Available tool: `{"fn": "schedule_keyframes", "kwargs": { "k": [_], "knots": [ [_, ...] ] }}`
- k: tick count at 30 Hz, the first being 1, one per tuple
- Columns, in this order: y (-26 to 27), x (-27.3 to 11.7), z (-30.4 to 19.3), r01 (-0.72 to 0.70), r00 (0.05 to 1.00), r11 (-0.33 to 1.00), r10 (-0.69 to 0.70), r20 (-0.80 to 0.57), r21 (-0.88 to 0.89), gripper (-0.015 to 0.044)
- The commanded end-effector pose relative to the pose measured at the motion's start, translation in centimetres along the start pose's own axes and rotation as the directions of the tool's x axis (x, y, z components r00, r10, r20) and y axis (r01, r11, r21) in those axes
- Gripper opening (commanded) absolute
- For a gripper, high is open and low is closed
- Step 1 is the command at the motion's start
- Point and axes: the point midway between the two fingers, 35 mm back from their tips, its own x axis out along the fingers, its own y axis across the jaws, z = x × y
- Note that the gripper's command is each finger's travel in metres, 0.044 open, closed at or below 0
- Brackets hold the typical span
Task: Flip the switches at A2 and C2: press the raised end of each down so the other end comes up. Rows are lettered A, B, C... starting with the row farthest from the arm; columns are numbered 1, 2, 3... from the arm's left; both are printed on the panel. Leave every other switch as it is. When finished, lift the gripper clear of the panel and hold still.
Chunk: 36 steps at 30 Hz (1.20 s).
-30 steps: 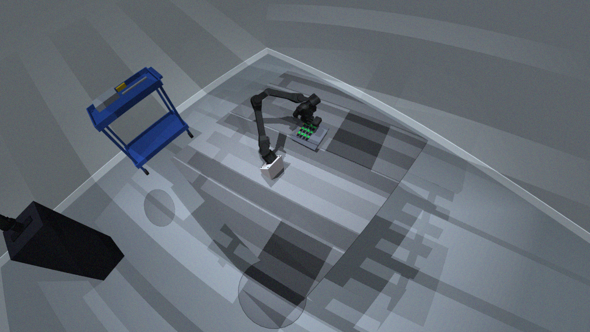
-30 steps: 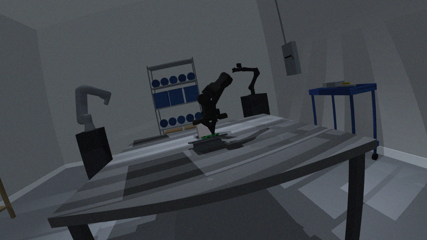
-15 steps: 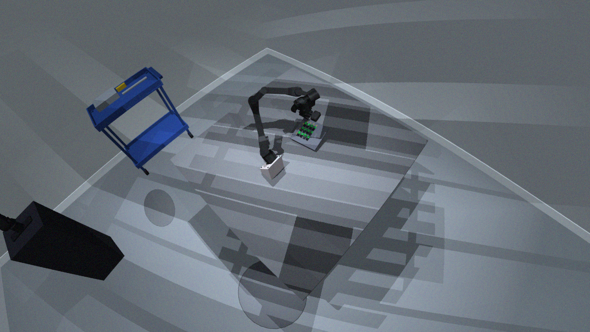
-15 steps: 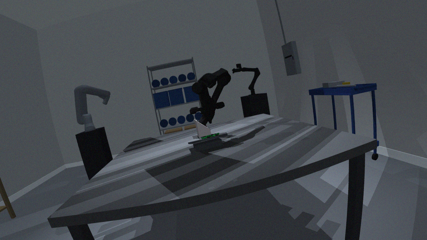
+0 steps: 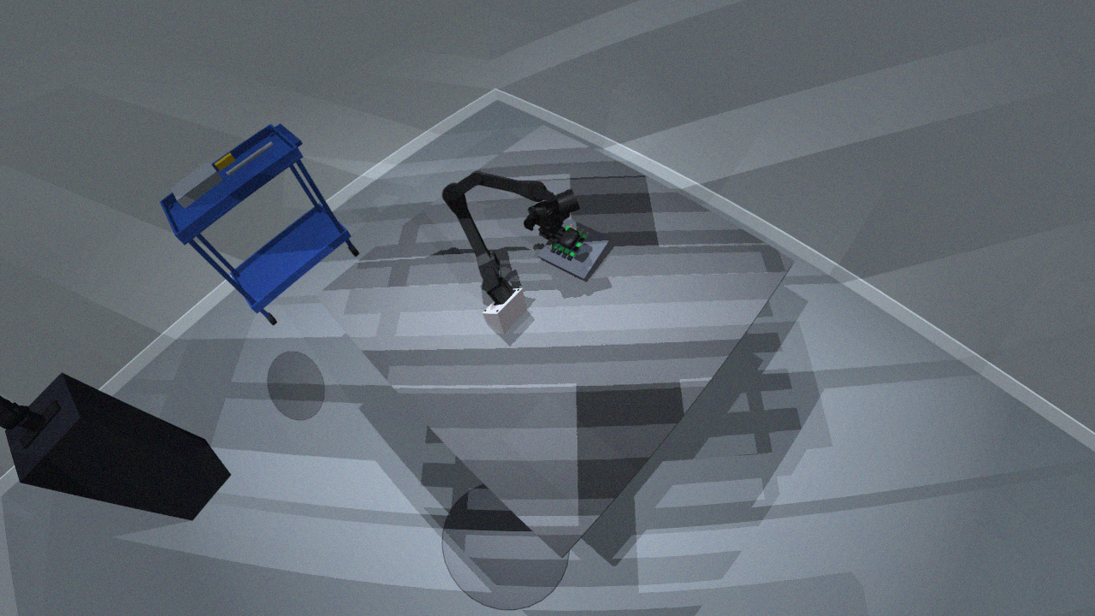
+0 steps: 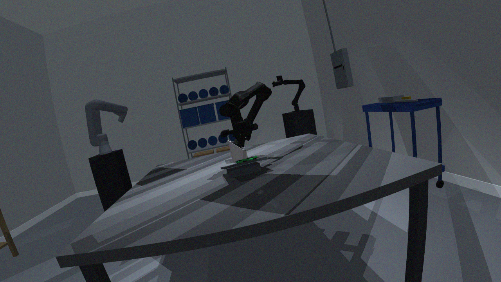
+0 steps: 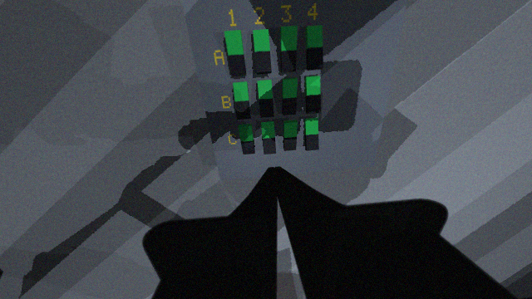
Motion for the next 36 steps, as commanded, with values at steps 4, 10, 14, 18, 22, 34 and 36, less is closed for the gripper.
{"fn": "schedule_keyframes", "kwargs": {
  "k": [4, 10, 14, 18, 22, 34, 36],
  "knots": [
    [0.0, 3.3, -0.5, 0.004, 1.000, 1.000, -0.004, 0.029, -0.011, 0.0000],
    [0.0, 3.6, -0.6, 0.004, 1.000, 1.000, -0.003, 0.030, -0.011, 0.0000],
    [0.0, 4.5, -0.6, 0.003, 1.000, 1.000, -0.002, 0.031, -0.011, 0.0000],
    [0.0, 4.8, -0.6, 0.003, 1.000, 1.000, -0.003, 0.031, -0.011, 0.0000],
    [0.0, 5.4, -0.5, 0.003, 1.000, 1.000, -0.002, 0.031, -0.011, 0.0000],
    [0.0, 5.9, -0.5, 0.003, 1.000, 1.000, -0.002, 0.031, -0.011, 0.0000],
    [0.0, 5.9, -0.5, 0.003, 1.000, 1.000, -0.002, 0.031, -0.011, 0.0000]
  ]
}}
